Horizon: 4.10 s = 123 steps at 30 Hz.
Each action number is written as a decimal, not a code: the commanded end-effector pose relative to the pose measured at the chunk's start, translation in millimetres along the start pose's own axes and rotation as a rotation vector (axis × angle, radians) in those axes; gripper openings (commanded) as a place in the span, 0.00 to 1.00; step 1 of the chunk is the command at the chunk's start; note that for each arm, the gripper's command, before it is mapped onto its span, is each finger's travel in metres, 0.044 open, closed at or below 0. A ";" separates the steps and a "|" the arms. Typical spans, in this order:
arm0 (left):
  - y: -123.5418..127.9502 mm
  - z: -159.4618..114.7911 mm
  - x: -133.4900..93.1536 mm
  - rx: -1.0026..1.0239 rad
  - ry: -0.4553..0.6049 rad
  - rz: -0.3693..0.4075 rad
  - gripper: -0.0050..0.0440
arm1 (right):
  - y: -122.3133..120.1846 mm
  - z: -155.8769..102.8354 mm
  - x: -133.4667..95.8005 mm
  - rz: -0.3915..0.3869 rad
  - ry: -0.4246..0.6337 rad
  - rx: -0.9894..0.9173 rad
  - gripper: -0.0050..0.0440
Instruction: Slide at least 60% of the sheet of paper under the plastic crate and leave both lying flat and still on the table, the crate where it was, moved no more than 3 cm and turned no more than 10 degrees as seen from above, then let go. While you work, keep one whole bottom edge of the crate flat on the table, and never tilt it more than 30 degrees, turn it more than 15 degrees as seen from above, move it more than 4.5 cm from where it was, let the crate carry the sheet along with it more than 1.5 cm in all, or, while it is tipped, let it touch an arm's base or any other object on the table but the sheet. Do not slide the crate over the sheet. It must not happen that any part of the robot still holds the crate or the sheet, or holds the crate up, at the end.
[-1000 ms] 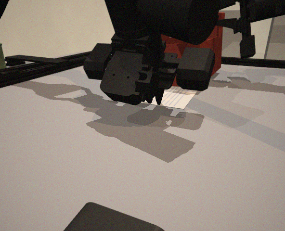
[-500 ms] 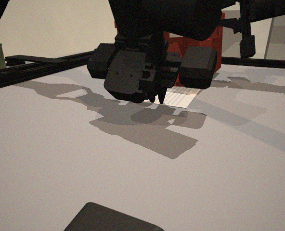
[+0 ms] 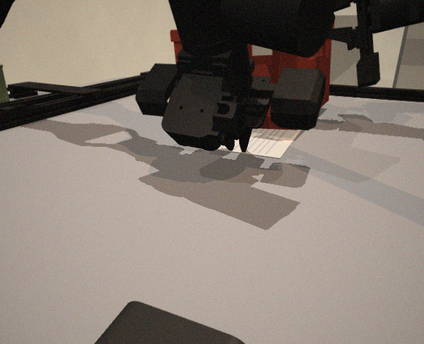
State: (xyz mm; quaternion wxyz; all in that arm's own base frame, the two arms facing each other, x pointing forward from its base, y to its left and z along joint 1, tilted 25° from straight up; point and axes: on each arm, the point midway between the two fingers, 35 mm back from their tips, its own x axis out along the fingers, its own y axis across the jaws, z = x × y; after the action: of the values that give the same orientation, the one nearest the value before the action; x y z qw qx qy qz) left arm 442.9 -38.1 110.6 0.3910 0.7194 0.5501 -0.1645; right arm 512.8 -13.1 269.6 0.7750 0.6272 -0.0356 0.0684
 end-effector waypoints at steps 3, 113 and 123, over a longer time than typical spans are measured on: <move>-3.7 -5.4 9.2 0.000 -0.001 -0.019 0.22 | 20.3 0.6 -0.8 0.051 -0.002 -0.003 0.10; 0.0 -35.8 -52.2 0.001 0.002 -0.016 0.22 | 20.3 0.6 -0.8 0.051 -0.002 -0.003 0.10; -0.1 -35.1 -52.8 0.001 0.002 -0.016 0.22 | 20.3 0.6 -0.8 0.051 -0.002 -0.003 0.10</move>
State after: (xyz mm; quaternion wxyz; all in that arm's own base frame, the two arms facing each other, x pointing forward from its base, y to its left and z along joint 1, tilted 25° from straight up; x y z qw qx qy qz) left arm 417.8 -46.9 168.9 0.3901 0.7153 0.5548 -0.1681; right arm 512.7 -13.1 270.0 0.7750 0.6271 -0.0359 0.0686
